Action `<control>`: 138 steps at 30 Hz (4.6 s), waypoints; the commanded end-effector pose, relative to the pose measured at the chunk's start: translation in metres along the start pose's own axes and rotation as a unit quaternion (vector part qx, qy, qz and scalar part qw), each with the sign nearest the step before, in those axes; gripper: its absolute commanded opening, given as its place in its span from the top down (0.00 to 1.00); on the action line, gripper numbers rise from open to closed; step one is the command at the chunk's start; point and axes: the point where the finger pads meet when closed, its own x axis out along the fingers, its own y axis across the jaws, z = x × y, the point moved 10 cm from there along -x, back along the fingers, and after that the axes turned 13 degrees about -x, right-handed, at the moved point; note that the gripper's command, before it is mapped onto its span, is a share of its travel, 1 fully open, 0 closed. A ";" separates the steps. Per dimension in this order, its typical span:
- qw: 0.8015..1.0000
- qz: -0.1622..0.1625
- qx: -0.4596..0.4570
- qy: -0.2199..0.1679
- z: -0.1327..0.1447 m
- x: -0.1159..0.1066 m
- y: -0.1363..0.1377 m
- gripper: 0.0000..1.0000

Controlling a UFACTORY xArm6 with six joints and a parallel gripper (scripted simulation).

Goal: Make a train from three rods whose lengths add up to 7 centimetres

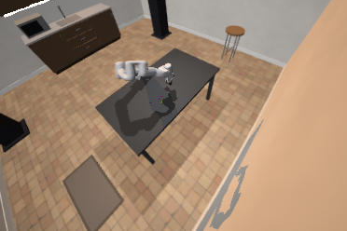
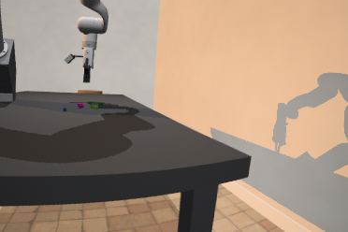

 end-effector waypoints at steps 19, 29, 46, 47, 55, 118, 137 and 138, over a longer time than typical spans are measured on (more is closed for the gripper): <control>0.999 0.013 -0.035 -0.002 -0.007 -0.008 -0.167 0.96; 0.999 0.010 -0.053 -0.003 -0.038 -0.006 -0.236 0.96; 0.997 0.001 -0.074 -0.002 -0.088 -0.001 -0.295 0.96; 0.997 0.001 -0.074 -0.002 -0.088 -0.001 -0.295 0.96; 0.997 0.001 -0.074 -0.002 -0.088 -0.001 -0.295 0.96; 0.997 0.001 -0.074 -0.002 -0.087 0.087 -0.295 0.96; 0.997 0.001 -0.074 -0.002 -0.088 0.087 -0.296 0.96; 0.997 0.001 -0.074 -0.002 -0.088 0.087 -0.296 0.96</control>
